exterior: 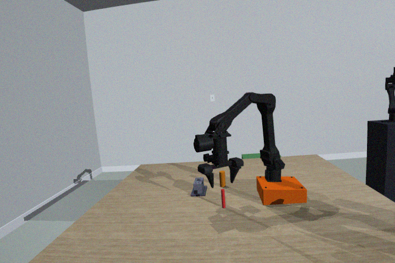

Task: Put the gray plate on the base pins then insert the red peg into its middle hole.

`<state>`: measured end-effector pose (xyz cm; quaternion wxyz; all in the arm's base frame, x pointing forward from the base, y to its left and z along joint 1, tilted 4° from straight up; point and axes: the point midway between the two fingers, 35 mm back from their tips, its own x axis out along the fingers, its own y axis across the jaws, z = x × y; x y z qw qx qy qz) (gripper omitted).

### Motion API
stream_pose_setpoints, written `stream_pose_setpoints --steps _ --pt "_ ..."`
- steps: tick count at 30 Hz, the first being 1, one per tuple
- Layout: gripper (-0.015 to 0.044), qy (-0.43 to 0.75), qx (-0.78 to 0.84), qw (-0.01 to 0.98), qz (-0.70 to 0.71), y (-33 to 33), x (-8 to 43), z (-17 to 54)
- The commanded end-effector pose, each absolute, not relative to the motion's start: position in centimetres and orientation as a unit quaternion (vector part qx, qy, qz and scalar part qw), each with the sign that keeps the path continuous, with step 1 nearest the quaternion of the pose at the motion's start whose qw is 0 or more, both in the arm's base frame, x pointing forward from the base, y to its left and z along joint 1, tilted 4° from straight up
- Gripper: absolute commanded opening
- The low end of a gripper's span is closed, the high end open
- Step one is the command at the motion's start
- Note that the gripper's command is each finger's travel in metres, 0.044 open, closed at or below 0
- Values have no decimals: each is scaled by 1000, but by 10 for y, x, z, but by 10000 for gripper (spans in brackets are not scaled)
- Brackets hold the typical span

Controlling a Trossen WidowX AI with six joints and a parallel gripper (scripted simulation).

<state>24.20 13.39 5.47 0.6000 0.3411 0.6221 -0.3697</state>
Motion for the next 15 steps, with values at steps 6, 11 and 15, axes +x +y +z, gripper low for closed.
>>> stream_pose_setpoints --steps 6,11,15 --pt "440 623 342 598 -371 135 242 41" --pt "440 623 342 598 -371 135 242 33" --pt "440 623 342 598 -371 135 241 26"
